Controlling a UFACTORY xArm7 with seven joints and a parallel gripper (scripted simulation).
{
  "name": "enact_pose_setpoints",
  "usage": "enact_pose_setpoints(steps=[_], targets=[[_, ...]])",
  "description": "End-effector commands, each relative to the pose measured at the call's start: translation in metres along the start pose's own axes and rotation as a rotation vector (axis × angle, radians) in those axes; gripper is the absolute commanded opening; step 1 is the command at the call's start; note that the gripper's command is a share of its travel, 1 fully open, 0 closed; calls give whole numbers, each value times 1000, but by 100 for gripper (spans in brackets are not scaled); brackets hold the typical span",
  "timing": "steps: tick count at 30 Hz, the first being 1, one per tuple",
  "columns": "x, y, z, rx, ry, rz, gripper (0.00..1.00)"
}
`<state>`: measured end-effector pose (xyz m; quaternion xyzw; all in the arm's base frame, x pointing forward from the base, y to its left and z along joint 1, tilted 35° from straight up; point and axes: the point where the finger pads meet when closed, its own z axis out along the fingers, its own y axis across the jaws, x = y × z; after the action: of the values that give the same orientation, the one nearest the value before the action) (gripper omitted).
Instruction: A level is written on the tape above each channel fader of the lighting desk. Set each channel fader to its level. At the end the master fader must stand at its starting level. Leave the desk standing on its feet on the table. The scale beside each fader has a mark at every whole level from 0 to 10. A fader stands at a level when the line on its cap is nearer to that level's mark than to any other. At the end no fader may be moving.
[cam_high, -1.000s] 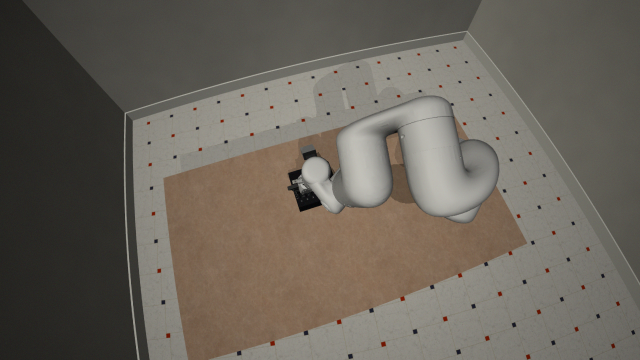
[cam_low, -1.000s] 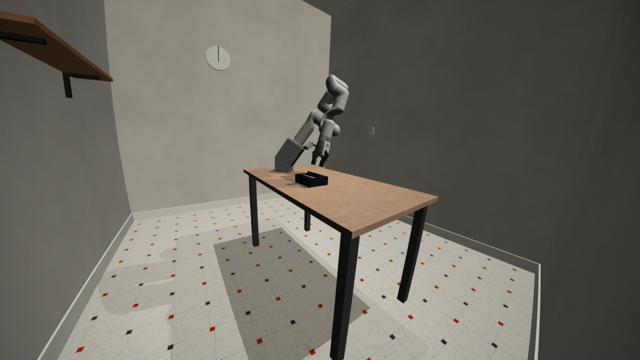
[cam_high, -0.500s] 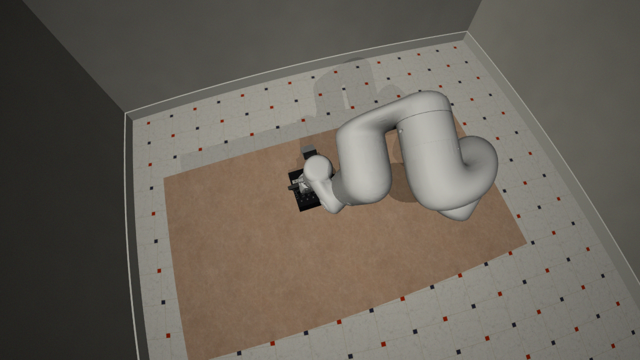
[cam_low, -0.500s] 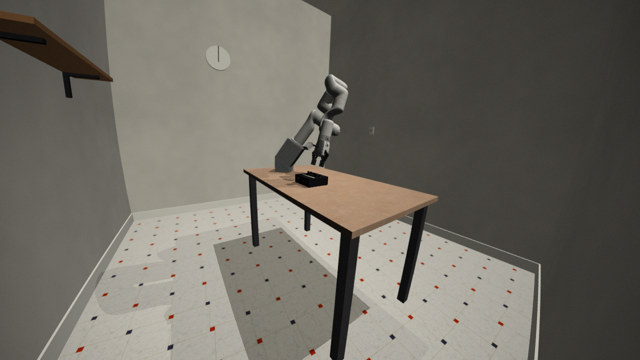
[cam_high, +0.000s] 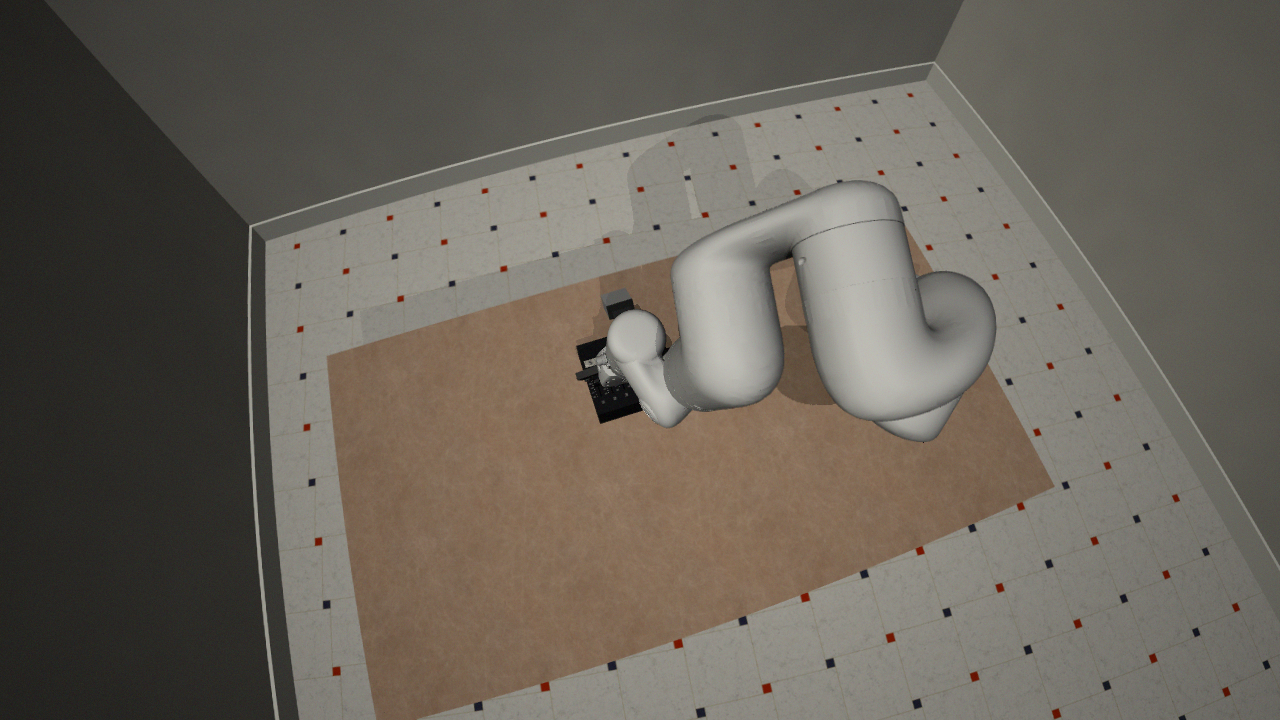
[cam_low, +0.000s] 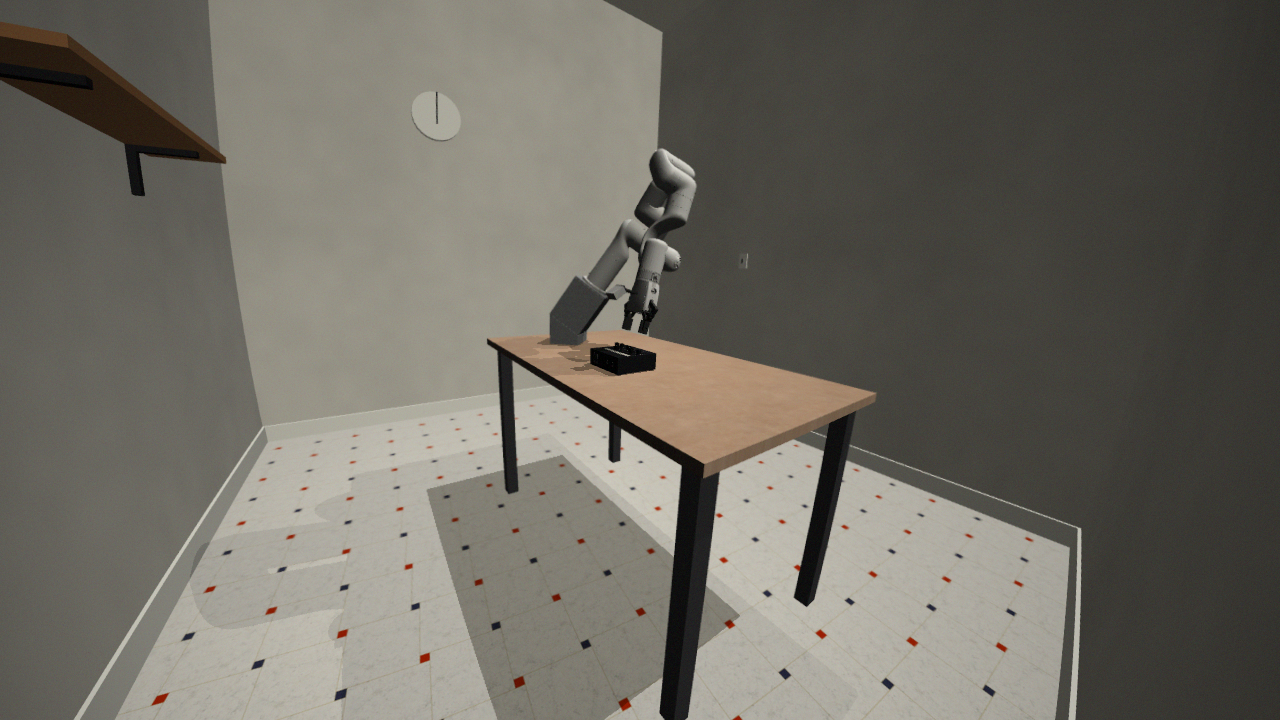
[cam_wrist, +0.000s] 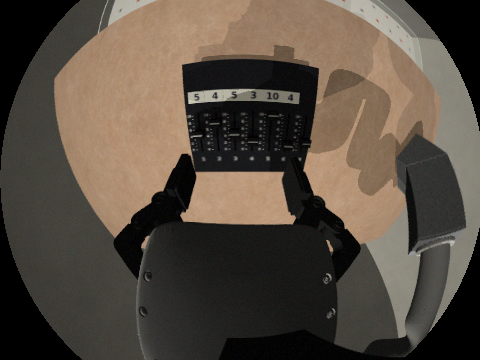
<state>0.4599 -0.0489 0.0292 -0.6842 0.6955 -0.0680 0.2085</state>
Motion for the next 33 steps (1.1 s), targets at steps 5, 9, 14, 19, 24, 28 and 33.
enact_pose_setpoints(steps=[5, 9, 14, 19, 24, 28, 33], targets=[[1, -1, -1, 2, 2, 1, 100], [1, -1, -1, 2, 2, 1, 100], [1, -1, -1, 2, 2, 1, 100], [2, -1, -1, 2, -2, 26, 100], [5, -1, -3, 0, -18, 114, 100], [14, -2, -9, -13, -58, 349, 100], [28, 0, -23, -31, -96, 578, 100]])
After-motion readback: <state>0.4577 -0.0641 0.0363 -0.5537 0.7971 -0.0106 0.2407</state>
